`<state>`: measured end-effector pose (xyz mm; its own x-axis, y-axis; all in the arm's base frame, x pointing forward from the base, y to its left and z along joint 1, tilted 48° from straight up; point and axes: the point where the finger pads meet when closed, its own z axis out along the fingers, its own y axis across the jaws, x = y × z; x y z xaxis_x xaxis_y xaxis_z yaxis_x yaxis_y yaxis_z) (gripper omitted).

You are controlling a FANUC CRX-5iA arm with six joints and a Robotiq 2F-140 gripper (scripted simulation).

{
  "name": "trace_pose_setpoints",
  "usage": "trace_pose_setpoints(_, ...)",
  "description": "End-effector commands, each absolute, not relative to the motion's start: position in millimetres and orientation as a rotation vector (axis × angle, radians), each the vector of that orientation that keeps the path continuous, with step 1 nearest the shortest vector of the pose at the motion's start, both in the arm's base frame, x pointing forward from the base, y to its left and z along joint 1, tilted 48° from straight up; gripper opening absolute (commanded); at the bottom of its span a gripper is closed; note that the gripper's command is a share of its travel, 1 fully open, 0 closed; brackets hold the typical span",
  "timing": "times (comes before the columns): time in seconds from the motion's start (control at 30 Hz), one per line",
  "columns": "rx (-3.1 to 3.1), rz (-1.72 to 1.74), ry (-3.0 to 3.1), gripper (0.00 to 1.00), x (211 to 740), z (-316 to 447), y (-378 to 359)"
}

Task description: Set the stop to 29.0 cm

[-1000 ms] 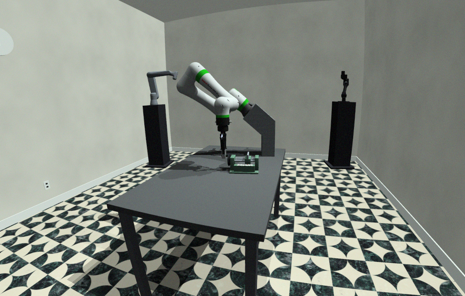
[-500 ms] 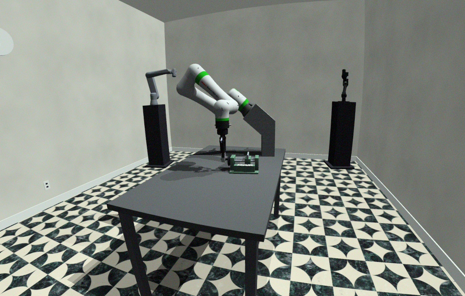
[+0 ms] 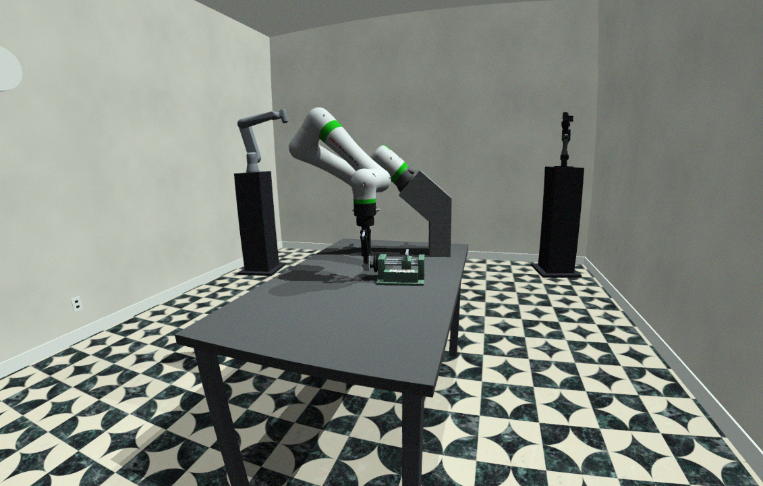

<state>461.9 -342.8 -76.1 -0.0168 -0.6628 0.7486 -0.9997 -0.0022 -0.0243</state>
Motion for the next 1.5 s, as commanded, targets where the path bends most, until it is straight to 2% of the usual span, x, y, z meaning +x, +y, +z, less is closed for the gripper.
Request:
trace_pose_setpoints(0.0,1.719,0.799,-1.735,0.04,461,-78,-345)
trace_pose_setpoints(1.47,1.719,0.799,-1.735,0.04,436,-92,-360)
